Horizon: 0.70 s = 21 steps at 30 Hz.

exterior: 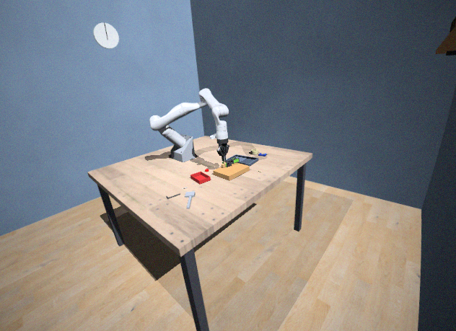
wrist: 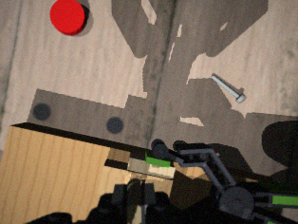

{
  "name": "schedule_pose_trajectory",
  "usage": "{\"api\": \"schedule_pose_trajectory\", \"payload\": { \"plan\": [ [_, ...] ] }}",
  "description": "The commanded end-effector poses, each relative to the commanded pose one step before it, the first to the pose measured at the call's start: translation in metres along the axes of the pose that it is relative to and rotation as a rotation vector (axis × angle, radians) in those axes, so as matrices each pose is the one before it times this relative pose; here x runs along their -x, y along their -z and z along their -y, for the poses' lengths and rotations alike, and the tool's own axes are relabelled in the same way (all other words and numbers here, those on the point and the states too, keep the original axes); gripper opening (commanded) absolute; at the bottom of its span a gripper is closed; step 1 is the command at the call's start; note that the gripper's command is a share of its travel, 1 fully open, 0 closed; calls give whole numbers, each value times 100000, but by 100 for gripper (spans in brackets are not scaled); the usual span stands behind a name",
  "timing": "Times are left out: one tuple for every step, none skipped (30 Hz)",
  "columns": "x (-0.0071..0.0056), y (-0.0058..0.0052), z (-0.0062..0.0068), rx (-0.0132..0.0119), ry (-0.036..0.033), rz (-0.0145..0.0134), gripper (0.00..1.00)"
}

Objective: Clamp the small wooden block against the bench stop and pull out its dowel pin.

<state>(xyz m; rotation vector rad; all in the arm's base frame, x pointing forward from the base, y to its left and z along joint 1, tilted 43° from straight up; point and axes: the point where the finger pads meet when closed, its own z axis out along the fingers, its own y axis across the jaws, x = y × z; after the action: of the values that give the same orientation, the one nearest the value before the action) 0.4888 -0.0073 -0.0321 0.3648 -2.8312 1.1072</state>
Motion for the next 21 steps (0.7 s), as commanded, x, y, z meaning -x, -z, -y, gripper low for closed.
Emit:
{"api": "schedule_pose_trajectory", "payload": {
  "plan": [
    [54,103,-14,37,-150,200,10],
    [0,0,0,0,-67,0,10],
    [0,0,0,0,-67,0,10],
    [0,0,0,0,-66,0,10],
    [0,0,0,0,-65,0,10],
    [0,0,0,0,-64,0,10],
    [0,0,0,0,-64,0,10],
    [0,0,0,0,0,0,10],
    [0,0,0,0,0,0,10],
    [0,0,0,0,-63,0,10],
    [0,0,0,0,-62,0,10],
    [0,0,0,0,-62,0,10],
    [0,0,0,0,-61,0,10],
    [0,0,0,0,-60,0,10],
    [0,0,0,0,-60,0,10],
    [0,0,0,0,-59,0,10],
    [0,0,0,0,-58,0,10],
    [0,0,0,0,-58,0,10],
    [0,0,0,0,-57,0,10],
    [0,0,0,0,-56,0,10],
    [0,0,0,0,-55,0,10]
  ]
}}
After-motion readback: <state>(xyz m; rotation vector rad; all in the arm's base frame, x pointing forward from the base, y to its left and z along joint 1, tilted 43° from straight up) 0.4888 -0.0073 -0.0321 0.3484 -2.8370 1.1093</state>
